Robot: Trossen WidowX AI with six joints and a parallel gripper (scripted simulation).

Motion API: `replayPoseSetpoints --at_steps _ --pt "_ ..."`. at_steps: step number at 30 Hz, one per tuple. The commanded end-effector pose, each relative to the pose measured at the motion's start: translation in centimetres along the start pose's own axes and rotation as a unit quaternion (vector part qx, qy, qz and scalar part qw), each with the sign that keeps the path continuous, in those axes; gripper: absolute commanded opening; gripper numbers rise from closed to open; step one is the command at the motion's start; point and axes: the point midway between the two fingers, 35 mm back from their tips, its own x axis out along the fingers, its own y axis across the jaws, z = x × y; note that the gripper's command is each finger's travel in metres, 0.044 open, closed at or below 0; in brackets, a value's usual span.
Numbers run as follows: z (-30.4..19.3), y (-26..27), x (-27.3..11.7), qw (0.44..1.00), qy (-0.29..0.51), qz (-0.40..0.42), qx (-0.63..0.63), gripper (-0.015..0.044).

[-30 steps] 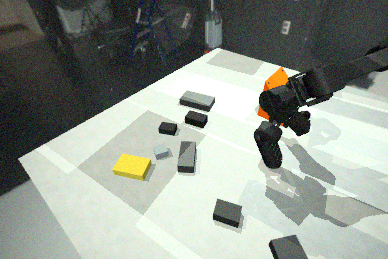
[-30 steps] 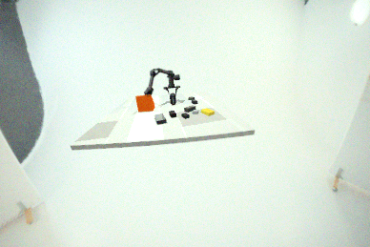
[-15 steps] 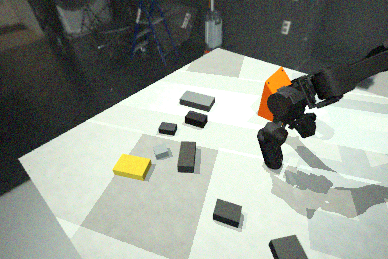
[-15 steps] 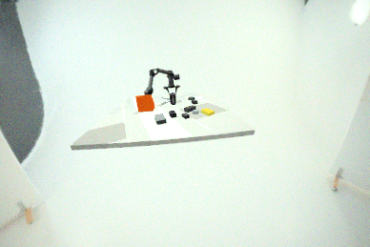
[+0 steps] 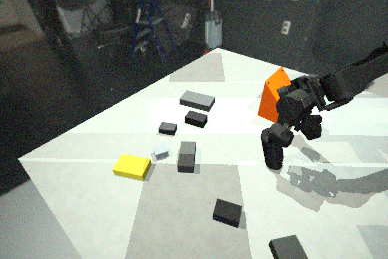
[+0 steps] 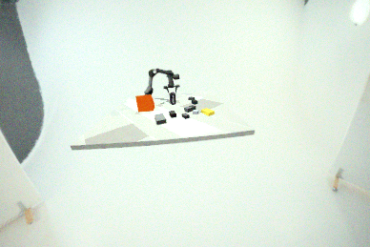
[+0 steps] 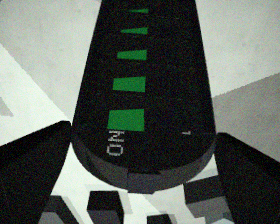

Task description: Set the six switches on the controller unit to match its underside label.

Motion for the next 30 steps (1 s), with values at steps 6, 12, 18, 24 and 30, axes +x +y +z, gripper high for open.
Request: replayPoseSetpoints --at_steps 6,12,18,24,30 --pt "1.2 0.0 0.0 1.000 -0.013 0.004 -0.002 0.0338" --pt "1.7 0.0 -0.1 1.000 -0.018 0.004 -0.002 0.0338" --pt "2.0 0.0 -0.3 1.000 -0.025 0.004 -0.002 0.0338" --pt "2.4 0.0 -0.4 1.000 -0.031 0.004 -0.002 0.0338" --pt "2.8 0.0 -0.5 0.999 -0.037 0.004 -0.002 0.0338"
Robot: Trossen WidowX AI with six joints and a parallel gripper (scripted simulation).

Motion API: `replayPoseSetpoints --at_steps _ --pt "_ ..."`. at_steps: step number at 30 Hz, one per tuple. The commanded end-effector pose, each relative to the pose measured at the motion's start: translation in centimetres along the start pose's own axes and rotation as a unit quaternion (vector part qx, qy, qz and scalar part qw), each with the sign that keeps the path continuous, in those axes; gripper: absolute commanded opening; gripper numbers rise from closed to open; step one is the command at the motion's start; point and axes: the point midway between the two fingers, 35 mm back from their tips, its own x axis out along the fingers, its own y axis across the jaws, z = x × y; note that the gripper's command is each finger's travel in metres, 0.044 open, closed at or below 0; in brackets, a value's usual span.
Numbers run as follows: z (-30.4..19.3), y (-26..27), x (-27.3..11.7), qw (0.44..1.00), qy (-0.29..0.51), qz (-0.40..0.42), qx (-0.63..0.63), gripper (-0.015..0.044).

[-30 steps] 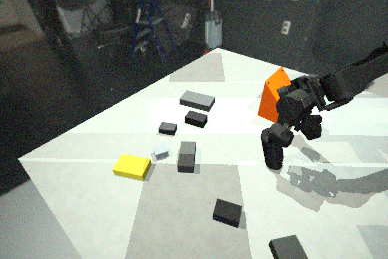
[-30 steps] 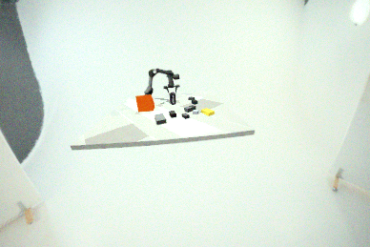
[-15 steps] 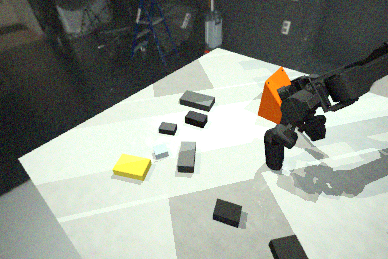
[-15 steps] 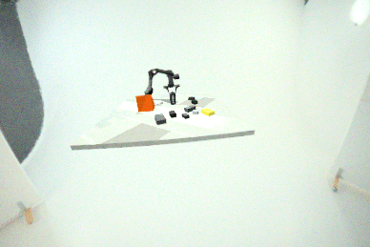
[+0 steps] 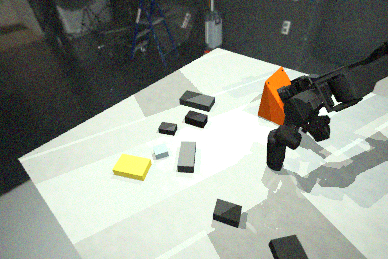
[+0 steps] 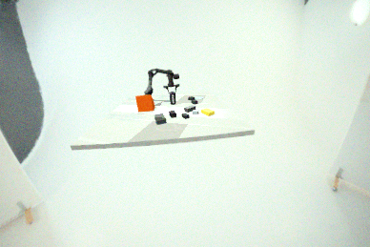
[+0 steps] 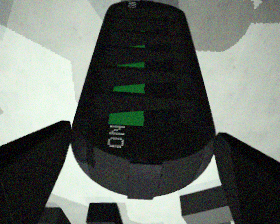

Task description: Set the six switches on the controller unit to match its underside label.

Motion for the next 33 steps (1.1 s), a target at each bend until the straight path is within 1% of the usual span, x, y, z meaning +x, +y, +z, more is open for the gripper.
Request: replayPoseSetpoints --at_steps 1,33 --pt "1.0 0.1 0.3 1.000 -0.018 0.005 -0.002 0.0338" --pt "3.3 0.1 -0.1 0.998 -0.055 0.005 -0.002 0.0338"
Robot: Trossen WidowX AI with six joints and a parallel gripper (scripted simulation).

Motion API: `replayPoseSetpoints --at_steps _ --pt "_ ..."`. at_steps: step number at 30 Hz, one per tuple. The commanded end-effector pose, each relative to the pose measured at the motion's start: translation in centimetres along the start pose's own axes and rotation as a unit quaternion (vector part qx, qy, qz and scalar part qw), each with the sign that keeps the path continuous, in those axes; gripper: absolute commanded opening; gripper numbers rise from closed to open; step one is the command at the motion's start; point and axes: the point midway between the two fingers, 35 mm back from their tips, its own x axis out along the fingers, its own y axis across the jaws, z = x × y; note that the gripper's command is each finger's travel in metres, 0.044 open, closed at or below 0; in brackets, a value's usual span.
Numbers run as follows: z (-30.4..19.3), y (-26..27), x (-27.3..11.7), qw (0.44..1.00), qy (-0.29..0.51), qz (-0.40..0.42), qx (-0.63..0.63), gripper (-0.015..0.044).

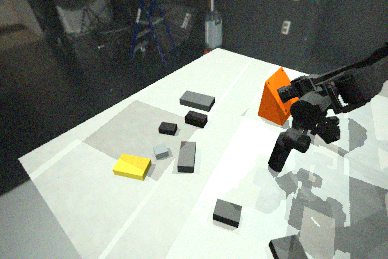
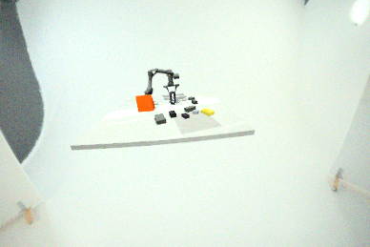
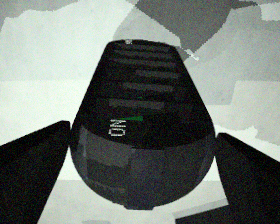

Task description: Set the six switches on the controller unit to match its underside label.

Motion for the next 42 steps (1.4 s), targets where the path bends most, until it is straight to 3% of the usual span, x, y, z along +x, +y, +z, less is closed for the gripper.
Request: replayPoseSetpoints --at_steps 1,42 --pt "1.0 0.1 0.5 1.000 -0.016 0.007 -0.002 0.0338" --pt "4.0 0.2 0.7 0.998 -0.070 0.007 -0.001 0.0338"
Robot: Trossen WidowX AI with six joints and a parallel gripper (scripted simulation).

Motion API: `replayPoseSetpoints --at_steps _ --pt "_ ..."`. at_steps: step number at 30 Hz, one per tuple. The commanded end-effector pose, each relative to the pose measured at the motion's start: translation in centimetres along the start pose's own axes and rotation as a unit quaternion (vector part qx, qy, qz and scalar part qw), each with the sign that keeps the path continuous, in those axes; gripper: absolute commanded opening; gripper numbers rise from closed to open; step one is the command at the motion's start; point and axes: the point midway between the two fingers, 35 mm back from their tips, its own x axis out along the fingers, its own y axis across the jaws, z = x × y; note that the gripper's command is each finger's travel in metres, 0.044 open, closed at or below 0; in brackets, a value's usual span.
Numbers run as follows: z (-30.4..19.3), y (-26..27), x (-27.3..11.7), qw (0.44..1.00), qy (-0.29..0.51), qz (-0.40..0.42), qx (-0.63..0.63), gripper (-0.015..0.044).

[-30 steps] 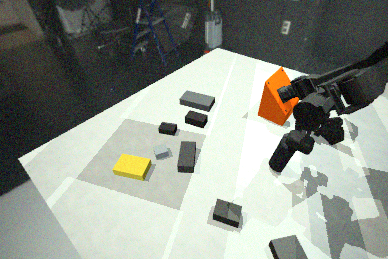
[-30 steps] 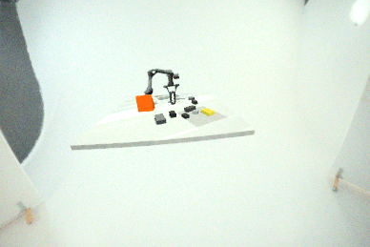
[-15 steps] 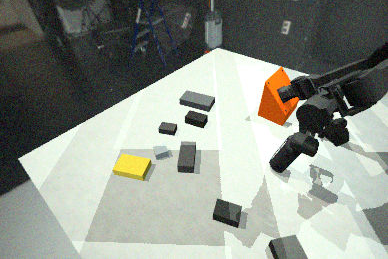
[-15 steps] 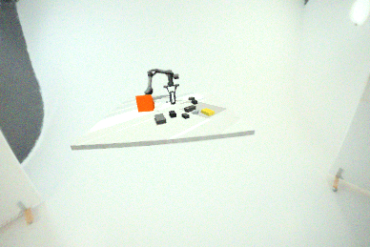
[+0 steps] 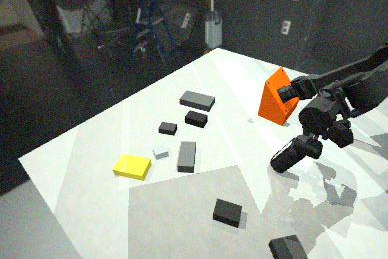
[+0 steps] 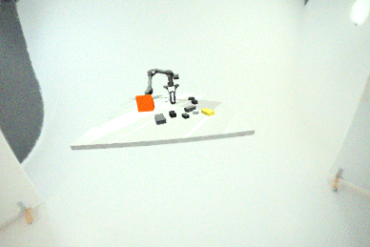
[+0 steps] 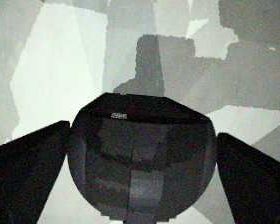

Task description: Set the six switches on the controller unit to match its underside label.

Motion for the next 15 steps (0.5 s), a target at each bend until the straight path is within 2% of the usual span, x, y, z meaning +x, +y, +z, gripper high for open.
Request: replayPoseSetpoints --at_steps 1,15 --pt "0.4 0.2 0.6 1.000 -0.009 0.010 0.002 0.0338" --pt "1.5 0.3 1.0 1.000 -0.017 0.010 0.002 0.0338"
